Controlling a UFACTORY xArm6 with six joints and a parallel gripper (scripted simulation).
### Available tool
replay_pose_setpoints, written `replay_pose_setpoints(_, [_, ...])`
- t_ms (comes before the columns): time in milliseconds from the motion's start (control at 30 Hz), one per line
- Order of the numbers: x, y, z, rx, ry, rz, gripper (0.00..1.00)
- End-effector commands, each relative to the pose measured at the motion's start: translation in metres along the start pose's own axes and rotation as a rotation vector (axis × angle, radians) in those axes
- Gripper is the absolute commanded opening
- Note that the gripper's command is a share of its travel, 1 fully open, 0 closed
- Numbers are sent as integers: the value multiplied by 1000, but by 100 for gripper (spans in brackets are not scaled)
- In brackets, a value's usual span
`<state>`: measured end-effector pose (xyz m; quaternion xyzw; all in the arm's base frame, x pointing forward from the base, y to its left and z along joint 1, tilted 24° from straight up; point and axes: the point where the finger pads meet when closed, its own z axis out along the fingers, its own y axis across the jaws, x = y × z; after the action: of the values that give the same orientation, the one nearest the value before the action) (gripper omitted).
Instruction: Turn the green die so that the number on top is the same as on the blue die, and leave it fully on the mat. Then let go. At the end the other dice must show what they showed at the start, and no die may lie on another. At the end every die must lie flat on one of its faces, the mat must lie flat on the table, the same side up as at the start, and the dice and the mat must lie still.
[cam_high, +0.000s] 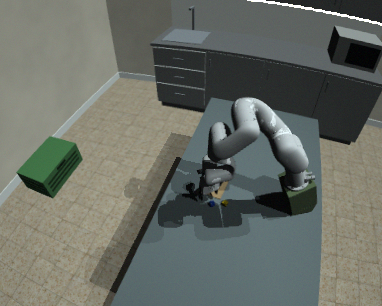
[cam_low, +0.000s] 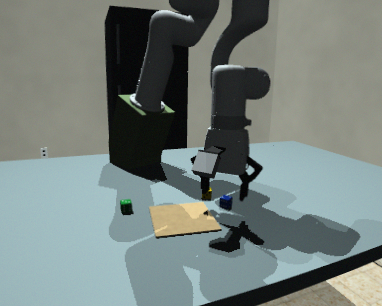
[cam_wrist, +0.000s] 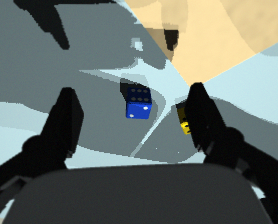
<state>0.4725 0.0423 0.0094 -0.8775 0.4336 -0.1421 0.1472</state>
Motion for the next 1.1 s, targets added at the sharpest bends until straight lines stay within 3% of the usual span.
replay_pose_setpoints(0, [1,-1,-1,2,2,0,100])
replay_pose_setpoints(700, [1,-1,-2,2,2,0,100])
replay_pose_setpoints(1067, [1,-1,-22,2,2,0,100])
